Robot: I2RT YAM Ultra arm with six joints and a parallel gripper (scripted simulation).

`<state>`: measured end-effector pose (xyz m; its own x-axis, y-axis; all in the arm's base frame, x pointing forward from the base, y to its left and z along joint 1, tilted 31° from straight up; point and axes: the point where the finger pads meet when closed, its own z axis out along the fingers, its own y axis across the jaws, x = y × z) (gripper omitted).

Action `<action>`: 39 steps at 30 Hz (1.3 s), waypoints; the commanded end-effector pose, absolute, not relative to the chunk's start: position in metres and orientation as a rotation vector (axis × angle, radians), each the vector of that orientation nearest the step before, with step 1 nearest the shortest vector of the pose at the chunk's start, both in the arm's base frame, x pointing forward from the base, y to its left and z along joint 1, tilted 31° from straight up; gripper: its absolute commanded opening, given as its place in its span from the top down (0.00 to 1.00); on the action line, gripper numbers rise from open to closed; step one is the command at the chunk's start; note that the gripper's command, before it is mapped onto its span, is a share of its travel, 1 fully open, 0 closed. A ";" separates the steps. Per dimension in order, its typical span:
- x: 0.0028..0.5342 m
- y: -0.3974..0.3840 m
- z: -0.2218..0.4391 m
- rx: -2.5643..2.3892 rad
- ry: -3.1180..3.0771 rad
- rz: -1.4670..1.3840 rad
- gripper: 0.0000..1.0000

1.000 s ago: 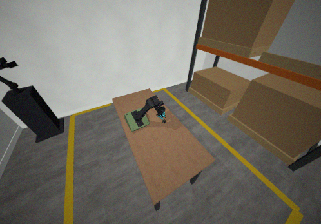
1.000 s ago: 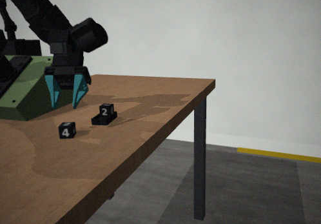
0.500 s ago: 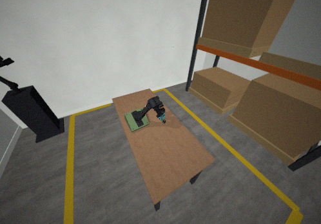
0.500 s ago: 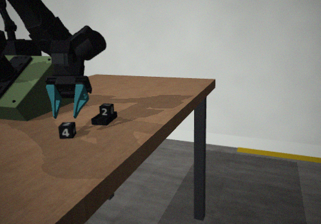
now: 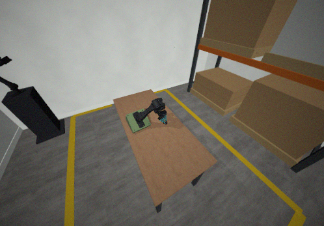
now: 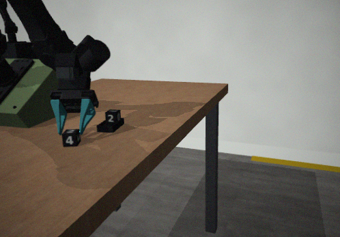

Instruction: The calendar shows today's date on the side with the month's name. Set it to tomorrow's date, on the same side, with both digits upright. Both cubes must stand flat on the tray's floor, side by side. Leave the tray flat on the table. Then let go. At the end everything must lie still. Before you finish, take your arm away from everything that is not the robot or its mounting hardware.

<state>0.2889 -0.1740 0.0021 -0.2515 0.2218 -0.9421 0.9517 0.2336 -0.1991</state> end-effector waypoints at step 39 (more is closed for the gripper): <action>0.294 -0.179 -0.003 1.107 1.635 -1.062 0.53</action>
<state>0.2924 -0.1794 -0.0043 -0.2324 0.2149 -0.9486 0.9543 0.2390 -0.1796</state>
